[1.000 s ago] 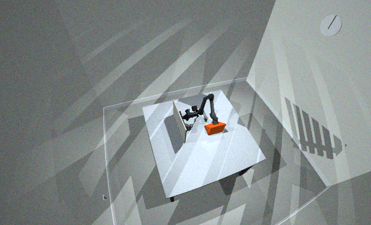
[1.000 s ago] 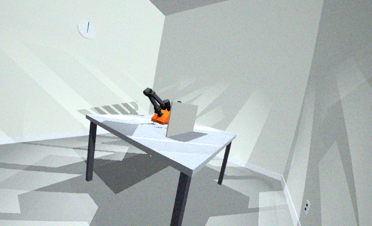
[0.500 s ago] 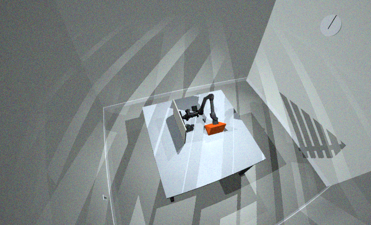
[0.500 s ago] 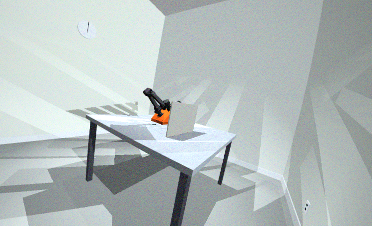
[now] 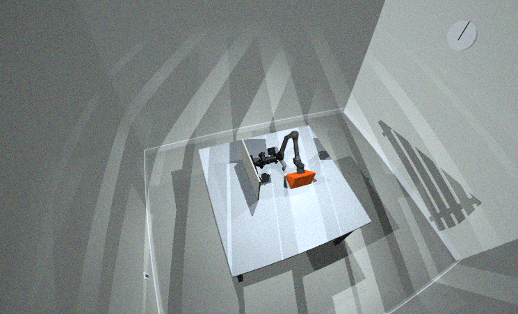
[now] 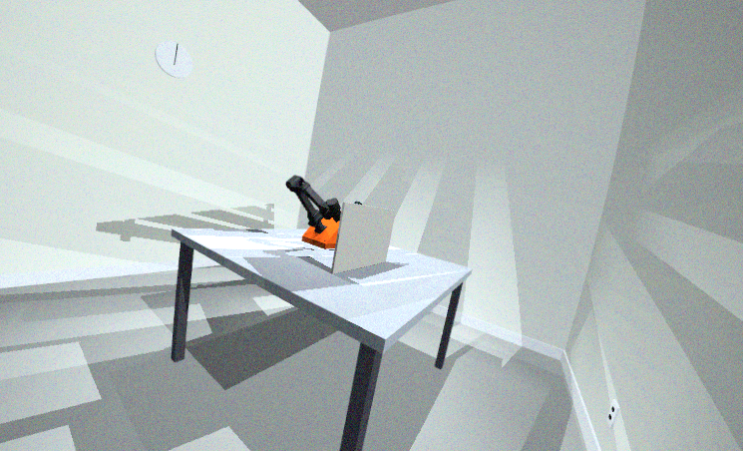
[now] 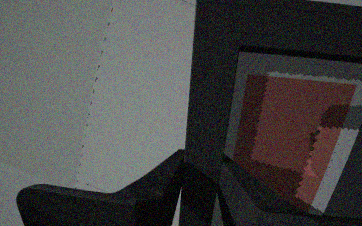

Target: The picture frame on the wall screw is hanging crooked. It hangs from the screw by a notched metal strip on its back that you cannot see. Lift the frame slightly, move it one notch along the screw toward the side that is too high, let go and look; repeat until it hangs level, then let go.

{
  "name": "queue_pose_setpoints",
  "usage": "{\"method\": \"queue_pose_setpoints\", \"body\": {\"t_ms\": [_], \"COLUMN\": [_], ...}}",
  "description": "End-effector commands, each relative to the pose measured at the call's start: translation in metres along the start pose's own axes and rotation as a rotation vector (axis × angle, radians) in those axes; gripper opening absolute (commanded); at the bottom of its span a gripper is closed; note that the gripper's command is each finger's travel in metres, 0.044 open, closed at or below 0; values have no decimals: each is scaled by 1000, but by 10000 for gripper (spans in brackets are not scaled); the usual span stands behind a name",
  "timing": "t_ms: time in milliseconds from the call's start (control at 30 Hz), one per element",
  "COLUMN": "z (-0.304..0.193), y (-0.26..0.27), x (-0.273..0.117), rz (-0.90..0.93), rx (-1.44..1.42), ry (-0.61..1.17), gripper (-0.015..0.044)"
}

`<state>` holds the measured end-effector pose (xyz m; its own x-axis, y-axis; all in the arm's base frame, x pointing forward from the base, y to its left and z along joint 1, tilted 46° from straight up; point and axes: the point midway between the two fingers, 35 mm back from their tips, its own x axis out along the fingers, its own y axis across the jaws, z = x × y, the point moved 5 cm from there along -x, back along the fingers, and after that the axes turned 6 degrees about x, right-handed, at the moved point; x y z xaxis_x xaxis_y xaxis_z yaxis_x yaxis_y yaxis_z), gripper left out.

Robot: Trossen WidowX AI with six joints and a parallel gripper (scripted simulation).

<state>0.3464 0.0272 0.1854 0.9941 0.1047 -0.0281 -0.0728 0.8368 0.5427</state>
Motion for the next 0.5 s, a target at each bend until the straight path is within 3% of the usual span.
{"method": "queue_pose_setpoints", "body": {"t_ms": [0,467], "z": [3,5], "y": [5,5], "x": [0,0], "rz": [21,21], "rx": [0,0], "ry": [-6,-6], "gripper": [0,0]}}
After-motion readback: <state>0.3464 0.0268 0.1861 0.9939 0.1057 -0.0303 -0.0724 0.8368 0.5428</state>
